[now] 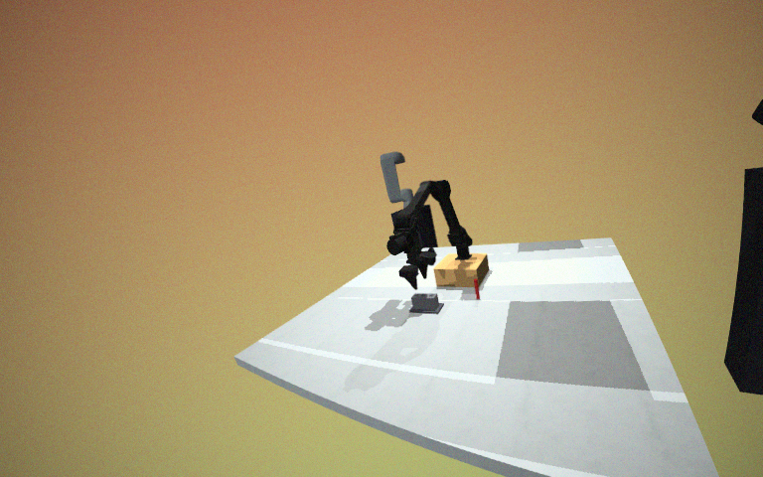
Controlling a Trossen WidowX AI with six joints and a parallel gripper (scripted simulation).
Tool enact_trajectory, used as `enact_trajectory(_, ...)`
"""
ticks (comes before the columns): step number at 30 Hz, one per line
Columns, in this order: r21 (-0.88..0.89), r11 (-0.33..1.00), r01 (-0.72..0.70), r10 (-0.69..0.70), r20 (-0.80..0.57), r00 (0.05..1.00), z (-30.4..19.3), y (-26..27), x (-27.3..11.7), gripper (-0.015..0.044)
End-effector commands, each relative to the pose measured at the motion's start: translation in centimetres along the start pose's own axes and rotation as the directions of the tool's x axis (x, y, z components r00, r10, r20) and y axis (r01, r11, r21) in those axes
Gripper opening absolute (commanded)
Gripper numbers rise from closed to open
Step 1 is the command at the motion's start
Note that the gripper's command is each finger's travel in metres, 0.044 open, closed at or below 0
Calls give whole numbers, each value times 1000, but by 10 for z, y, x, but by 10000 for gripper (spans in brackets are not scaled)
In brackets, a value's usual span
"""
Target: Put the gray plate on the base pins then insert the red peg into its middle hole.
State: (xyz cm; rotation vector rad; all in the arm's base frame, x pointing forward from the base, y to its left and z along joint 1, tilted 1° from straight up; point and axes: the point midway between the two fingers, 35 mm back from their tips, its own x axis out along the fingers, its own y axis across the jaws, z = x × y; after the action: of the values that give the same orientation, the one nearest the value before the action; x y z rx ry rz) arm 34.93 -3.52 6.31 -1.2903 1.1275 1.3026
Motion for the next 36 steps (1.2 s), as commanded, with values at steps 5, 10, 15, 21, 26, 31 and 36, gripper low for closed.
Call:
enact_trajectory(5, 10, 1000, 20, -20, -1, 1000, 1, 1, -35, 440)
enact_trajectory(10, 350, 937, 18, -19, 1, 1000, 30, 6, -36, 440)
enact_trajectory(15, 689, 724, 12, -19, 3, 1000, 62, 15, -36, 440)
enact_trajectory(21, 947, 321, 0, -18, 6, 1000, 97, 30, -36, 440)
enact_trajectory(26, 1000, 15, -8, -17, 8, 1000, 122, 44, -36, 440)
enact_trajectory(31, 976, -218, -12, -16, 9, 1000, 137, 53, -35, 440)
enact_trajectory(36, 900, -436, -16, -15, 11, 1000, 152, 65, -34, 440)
